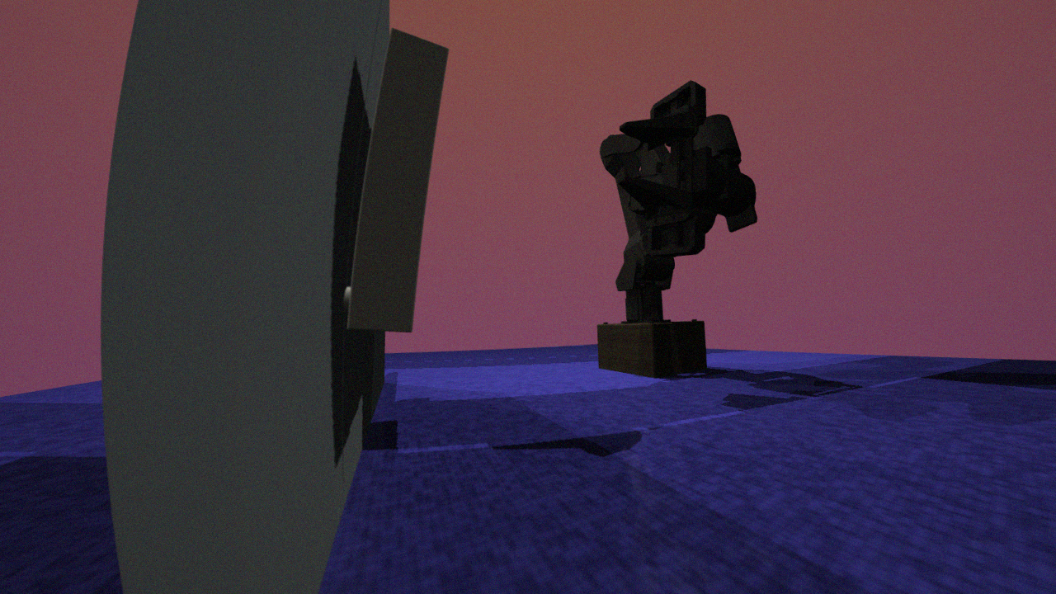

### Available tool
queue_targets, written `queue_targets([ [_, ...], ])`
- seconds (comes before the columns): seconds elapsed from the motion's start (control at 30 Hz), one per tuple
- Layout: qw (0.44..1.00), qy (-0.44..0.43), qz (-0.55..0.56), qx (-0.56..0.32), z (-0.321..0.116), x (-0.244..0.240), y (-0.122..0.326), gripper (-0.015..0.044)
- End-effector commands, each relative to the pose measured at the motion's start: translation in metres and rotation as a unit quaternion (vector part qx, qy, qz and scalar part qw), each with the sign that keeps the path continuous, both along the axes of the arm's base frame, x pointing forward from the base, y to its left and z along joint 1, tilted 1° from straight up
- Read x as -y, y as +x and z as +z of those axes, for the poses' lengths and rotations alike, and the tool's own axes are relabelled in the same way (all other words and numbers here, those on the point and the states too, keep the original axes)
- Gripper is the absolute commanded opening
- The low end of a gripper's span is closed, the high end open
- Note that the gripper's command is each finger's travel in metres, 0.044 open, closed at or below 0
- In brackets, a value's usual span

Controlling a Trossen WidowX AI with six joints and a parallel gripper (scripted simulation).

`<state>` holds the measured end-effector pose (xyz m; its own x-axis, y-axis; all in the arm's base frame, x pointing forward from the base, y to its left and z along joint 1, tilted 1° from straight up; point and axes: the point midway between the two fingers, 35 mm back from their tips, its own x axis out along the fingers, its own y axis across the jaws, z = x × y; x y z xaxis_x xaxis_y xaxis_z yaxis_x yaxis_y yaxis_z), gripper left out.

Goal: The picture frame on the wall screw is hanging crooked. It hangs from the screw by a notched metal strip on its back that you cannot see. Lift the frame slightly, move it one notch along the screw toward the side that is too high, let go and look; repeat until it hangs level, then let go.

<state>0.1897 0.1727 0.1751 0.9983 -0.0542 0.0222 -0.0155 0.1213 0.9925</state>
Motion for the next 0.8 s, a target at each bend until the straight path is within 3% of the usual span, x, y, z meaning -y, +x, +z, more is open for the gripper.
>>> queue_targets([
  [0.0,1.0,0.002,-0.001,0.0,0.0,0.0,0.0,0.026],
  [0.23,1.0,0.0,0.0,0.001,-0.002,0.0,0.006,0.026],
  [0.53,1.0,0.001,-0.001,0.004,-0.037,0.016,0.079,0.026],
  [0.77,1.0,0.001,-0.001,0.004,-0.038,0.016,0.08,0.026],
])
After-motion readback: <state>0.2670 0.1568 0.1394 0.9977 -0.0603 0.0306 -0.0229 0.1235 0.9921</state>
